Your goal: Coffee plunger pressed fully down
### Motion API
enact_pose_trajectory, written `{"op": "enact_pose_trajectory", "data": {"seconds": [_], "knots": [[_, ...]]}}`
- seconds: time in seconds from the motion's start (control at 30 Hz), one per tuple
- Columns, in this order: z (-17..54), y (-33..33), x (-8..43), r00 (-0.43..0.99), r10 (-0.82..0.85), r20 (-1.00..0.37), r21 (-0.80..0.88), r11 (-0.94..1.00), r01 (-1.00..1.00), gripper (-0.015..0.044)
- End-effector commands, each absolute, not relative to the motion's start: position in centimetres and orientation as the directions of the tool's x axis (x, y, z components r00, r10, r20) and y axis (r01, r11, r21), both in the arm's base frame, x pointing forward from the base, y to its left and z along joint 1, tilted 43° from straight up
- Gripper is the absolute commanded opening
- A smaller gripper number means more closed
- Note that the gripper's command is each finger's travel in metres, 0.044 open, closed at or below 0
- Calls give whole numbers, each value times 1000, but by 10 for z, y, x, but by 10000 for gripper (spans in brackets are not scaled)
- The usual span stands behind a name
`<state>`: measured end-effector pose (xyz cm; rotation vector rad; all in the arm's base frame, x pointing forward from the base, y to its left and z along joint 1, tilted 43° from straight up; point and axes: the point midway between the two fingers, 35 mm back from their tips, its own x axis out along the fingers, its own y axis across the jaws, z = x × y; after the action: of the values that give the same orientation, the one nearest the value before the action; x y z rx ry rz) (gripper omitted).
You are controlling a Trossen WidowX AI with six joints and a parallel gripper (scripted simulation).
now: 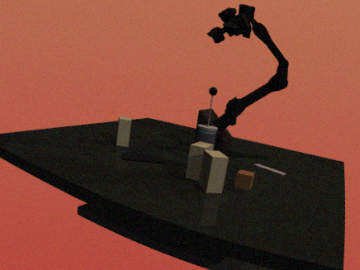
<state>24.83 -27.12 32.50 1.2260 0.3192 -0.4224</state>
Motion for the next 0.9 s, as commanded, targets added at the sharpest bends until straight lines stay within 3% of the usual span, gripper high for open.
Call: {"op": "enact_pose_trajectory", "data": {"seconds": [0.0, 0.4, 0.87], "knots": [[264, -226, 245, 874, 143, -465, 774, 544, 323, 440], [222, -168, 238, 877, 385, -288, 671, 734, -101, 440], [179, -125, 241, 877, 393, -277, 666, 737, -120, 440]]}}
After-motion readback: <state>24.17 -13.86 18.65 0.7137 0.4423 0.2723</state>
